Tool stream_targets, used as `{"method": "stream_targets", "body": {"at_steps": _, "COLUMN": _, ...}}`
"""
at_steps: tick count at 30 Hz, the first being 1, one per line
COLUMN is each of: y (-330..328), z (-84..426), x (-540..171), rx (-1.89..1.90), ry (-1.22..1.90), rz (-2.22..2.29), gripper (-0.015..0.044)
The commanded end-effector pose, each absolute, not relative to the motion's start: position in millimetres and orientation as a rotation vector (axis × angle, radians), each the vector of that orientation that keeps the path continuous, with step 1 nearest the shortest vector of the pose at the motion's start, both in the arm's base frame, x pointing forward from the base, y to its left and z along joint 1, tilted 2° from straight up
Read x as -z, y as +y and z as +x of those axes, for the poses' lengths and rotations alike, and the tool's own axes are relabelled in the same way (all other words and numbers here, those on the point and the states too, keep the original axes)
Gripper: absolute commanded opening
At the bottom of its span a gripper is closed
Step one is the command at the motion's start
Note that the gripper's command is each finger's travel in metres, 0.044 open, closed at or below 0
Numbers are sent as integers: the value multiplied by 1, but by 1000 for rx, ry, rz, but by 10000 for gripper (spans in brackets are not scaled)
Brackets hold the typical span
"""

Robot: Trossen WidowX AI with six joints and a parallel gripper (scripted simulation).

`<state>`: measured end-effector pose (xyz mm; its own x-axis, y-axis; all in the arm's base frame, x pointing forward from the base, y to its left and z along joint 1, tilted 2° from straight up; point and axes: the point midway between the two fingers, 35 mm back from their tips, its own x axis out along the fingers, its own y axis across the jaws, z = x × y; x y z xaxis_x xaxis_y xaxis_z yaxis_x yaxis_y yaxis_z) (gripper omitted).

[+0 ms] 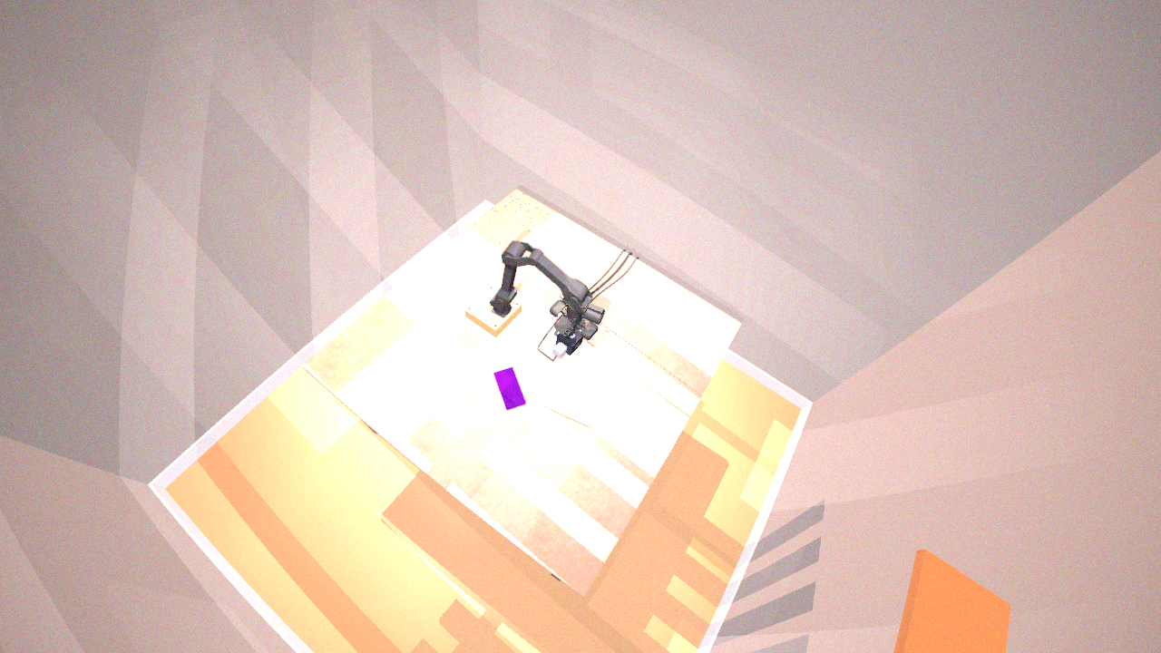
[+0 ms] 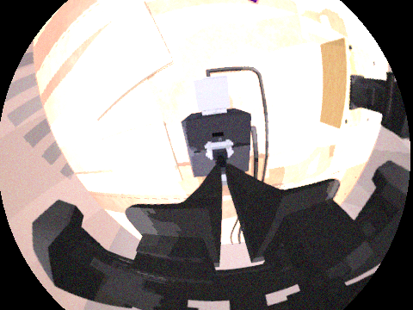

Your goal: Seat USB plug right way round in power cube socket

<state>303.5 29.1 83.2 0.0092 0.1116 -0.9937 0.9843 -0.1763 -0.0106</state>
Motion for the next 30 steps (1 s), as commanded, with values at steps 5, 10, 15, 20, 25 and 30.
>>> {"method": "stream_targets", "body": {"at_steps": 5, "y": 30, "z": 303, "x": -81, "rx": 1290, "ry": 1207, "rz": 1427, "gripper": 0}}
{"method": "stream_targets", "body": {"at_steps": 10, "y": 30, "z": 303, "x": -80, "rx": 1290, "ry": 1207, "rz": 1427, "gripper": 0}}
{"method": "stream_targets", "body": {"at_steps": 15, "y": 30, "z": 303, "x": -79, "rx": 1290, "ry": 1207, "rz": 1427, "gripper": 0}}
{"method": "stream_targets", "body": {"at_steps": 20, "y": 30, "z": 303, "x": -79, "rx": 1290, "ry": 1207, "rz": 1427, "gripper": 0}}
{"method": "stream_targets", "body": {"at_steps": 25, "y": 30, "z": 303, "x": -78, "rx": 1290, "ry": 1207, "rz": 1427, "gripper": 0}}
{"method": "stream_targets", "body": {"at_steps": 30, "y": 30, "z": 303, "x": -78, "rx": 1290, "ry": 1207, "rz": 1427, "gripper": 0}}
